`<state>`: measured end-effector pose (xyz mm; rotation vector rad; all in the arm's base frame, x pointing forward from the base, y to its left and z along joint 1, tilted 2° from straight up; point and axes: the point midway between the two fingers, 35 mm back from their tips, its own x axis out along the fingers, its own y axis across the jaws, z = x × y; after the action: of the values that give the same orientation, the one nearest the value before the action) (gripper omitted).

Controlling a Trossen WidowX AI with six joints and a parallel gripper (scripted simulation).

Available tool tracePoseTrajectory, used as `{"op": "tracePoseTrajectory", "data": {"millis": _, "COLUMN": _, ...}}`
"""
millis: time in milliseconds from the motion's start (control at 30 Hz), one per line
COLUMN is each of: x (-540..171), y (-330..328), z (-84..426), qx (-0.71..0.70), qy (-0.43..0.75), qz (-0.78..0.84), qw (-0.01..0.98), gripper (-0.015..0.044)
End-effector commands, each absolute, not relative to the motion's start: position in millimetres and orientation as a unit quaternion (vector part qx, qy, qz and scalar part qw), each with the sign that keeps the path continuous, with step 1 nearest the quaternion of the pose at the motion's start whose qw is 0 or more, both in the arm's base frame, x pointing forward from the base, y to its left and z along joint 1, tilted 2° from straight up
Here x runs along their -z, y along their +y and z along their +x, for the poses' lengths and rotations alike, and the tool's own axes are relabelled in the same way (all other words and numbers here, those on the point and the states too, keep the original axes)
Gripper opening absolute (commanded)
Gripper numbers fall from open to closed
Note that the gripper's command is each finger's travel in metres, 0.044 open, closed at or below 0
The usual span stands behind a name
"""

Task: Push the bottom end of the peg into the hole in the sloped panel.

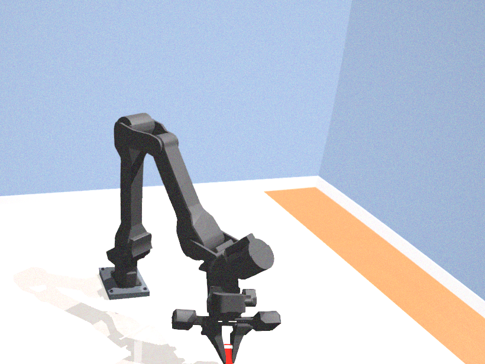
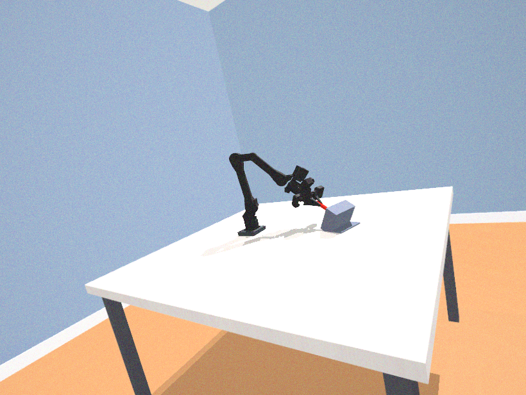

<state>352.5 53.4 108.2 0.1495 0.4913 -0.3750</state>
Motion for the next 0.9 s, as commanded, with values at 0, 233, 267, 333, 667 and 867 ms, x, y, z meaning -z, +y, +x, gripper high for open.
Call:
{"op": "tracePoseTrajectory", "data": {"millis": 0, "x": -105, "y": 53, "z": 355, "qx": 0.182, "qy": 0.245, "qz": 0.07, "qw": 0.95, "gripper": 0.0}}
{"op": "tracePoseTrajectory", "data": {"millis": 233, "x": -100, "y": 49, "z": 363, "qx": 0.182, "qy": 0.244, "qz": 0.07, "qw": 0.95, "gripper": 0.0}}
{"op": "tracePoseTrajectory", "data": {"millis": 267, "x": -99, "y": 49, "z": 364, "qx": 0.182, "qy": 0.244, "qz": 0.07, "qw": 0.95, "gripper": 0.0}}
{"op": "tracePoseTrajectory", "data": {"millis": 333, "x": -97, "y": 48, "z": 367, "qx": 0.182, "qy": 0.244, "qz": 0.07, "qw": 0.95, "gripper": 0.0}}
{"op": "tracePoseTrajectory", "data": {"millis": 667, "x": -96, "y": 46, "z": 366, "qx": 0.185, "qy": 0.244, "qz": 0.071, "qw": 0.949, "gripper": 0.0}}
{"op": "tracePoseTrajectory", "data": {"millis": 867, "x": -96, "y": 46, "z": 366, "qx": 0.185, "qy": 0.244, "qz": 0.071, "qw": 0.949, "gripper": 0.0}}
